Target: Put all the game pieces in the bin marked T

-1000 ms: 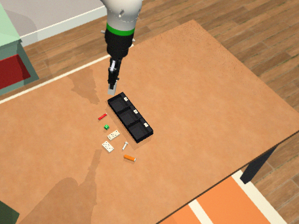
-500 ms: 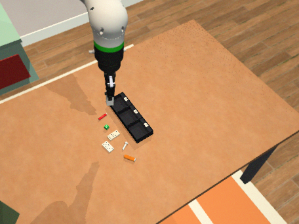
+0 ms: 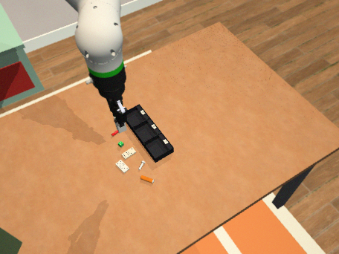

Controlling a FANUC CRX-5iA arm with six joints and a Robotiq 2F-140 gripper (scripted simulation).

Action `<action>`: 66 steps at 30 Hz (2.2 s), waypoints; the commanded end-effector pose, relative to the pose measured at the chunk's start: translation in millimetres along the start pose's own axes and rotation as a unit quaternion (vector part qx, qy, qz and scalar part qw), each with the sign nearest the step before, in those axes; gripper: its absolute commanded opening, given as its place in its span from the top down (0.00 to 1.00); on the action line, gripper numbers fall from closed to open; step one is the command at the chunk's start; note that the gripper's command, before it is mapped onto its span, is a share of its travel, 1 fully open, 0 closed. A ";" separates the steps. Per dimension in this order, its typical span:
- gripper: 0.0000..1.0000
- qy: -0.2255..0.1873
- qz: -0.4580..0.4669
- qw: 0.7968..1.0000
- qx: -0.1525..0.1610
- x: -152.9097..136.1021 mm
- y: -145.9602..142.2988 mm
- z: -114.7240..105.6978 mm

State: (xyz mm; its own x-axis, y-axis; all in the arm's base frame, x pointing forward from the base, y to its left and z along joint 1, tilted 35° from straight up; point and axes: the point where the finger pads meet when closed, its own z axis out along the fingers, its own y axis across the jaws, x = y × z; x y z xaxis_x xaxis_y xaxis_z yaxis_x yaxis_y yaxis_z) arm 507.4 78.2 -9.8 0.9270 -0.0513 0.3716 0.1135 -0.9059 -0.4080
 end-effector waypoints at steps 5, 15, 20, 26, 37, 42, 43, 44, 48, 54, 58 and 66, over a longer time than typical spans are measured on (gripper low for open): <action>0.95 0.006 -0.005 1.000 0.009 -0.1 0.5 -0.3; 0.95 0.004 0.132 0.991 0.010 44.8 11.4 47.8; 0.95 0.004 0.132 0.991 0.010 72.9 18.3 77.8; 0.95 0.004 0.132 0.991 0.010 106.6 26.5 113.8; 0.95 0.004 0.132 0.991 0.010 116.0 28.6 134.4; 0.95 0.004 0.132 0.991 0.010 116.1 28.4 147.7; 0.95 0.004 0.132 0.991 0.010 116.1 28.3 150.4; 0.95 0.004 0.132 0.991 0.010 116.2 28.3 153.0; 0.95 0.004 0.132 0.991 0.010 116.3 28.1 161.0; 0.95 0.004 0.132 0.991 0.010 116.4 28.0 169.1; 0.95 0.004 0.132 0.991 0.010 116.4 28.0 169.1; 0.95 0.004 0.132 0.991 0.010 116.4 28.0 169.1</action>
State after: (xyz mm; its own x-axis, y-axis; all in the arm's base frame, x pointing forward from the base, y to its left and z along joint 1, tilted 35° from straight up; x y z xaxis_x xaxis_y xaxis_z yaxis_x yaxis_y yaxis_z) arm 678.7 118.2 -119.1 0.9222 -0.2896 0.2563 -0.1262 -0.8518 -0.5084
